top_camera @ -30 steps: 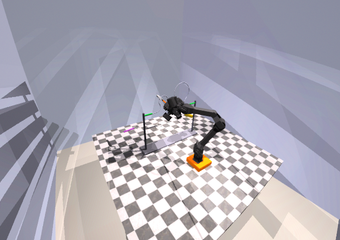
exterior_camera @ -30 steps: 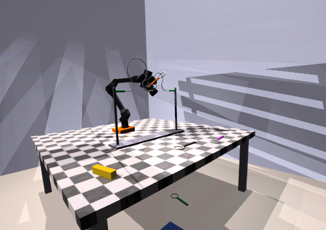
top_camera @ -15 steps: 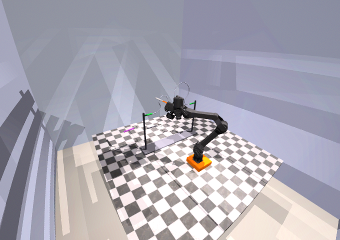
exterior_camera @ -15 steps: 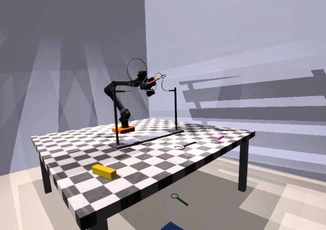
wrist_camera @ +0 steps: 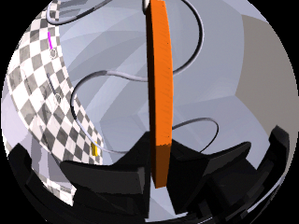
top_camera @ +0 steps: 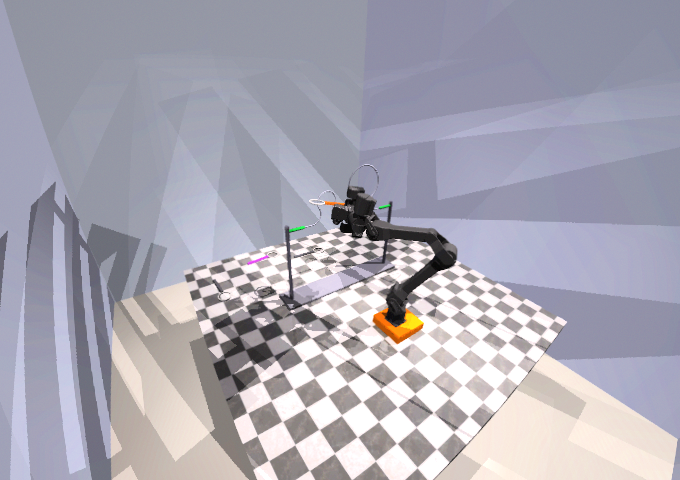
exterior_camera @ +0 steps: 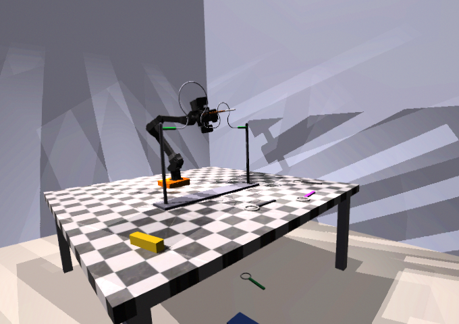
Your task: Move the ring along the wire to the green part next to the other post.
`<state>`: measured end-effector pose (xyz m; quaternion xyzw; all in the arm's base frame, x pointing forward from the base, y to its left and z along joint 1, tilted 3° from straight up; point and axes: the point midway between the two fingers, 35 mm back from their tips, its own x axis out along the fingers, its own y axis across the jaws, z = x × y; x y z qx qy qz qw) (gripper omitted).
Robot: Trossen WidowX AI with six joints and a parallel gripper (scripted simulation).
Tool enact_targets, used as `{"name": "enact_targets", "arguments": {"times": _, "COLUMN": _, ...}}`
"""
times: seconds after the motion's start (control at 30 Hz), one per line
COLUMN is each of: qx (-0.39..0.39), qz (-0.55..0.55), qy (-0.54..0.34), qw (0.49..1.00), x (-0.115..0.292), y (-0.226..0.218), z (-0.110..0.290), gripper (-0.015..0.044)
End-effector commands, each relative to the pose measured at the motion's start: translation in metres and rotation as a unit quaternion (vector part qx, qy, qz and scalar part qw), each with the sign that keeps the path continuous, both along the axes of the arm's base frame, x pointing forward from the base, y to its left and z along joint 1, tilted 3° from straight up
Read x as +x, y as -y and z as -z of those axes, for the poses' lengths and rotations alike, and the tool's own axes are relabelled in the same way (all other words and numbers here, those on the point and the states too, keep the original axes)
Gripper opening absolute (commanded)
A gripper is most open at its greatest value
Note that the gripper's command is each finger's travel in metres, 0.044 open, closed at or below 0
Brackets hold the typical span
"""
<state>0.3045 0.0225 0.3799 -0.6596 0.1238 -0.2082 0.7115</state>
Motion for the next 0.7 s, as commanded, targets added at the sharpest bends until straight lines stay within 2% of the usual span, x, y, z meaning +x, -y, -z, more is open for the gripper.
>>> {"name": "enact_targets", "arguments": {"times": 0.0, "qx": -0.049, "qz": 0.000, "qy": 0.000, "qw": 0.999, "x": -0.002, "y": 0.001, "z": -0.009, "gripper": -0.0150}}
{"name": "enact_targets", "arguments": {"times": 0.43, "qx": -0.199, "qz": 0.004, "qy": -0.007, "qw": 0.980, "x": -0.002, "y": -0.001, "z": -0.030, "gripper": -0.0150}}
{"name": "enact_targets", "arguments": {"times": 0.67, "qx": -0.247, "qz": 0.006, "qy": -0.009, "qw": 0.969, "x": -0.002, "y": -0.002, "z": -0.034, "gripper": -0.0150}}
